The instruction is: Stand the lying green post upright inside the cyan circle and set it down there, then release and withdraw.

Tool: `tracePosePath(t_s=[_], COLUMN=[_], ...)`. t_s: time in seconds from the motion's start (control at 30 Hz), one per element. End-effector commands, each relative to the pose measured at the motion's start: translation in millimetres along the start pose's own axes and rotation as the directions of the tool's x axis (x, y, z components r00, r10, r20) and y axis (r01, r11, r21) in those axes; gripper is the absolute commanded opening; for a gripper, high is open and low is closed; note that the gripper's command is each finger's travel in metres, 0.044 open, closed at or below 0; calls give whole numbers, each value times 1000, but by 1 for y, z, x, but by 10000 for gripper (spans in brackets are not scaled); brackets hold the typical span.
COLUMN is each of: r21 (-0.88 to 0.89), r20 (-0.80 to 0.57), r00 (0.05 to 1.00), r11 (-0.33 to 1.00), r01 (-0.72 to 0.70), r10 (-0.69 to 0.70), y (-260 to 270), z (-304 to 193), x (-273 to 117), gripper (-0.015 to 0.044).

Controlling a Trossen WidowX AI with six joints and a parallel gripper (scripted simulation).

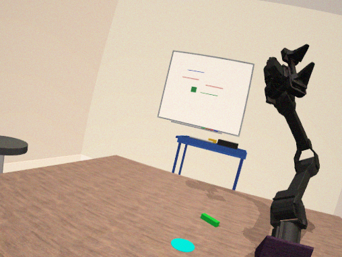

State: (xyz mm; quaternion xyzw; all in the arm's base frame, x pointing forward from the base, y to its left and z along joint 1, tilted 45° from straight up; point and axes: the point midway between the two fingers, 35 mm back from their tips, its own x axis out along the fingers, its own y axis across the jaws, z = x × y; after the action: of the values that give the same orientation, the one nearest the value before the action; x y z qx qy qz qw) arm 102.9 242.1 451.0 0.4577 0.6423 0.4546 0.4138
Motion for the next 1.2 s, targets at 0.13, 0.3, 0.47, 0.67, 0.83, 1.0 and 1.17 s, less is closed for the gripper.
tracePosePath(t_s=[0.13, 0.3, 0.47, 0.67, 0.83, 1.0, 1.17], r21=[50, 139, 253, 421, 573, 714, 820], r20=[176, 399, 562, 654, 637, 541, 382], r00=[983, 902, 763, 541, 333, 124, -72], r11=[998, 983, 945, 849, 717, 532, 301], r01=[41, 118, 209, 319, 397, 454, 487], r10=[-49, -165, -320, -528, -695, -832, -922], y=[-17, -48, -87, -137, -178, -215, -245], z=[42, 96, 139, 172, 183, 178, 162], x=[-5, -24, -54, -100, -144, -189, -233], gripper=[269, 233, 233, 233, 233, 233, 233])
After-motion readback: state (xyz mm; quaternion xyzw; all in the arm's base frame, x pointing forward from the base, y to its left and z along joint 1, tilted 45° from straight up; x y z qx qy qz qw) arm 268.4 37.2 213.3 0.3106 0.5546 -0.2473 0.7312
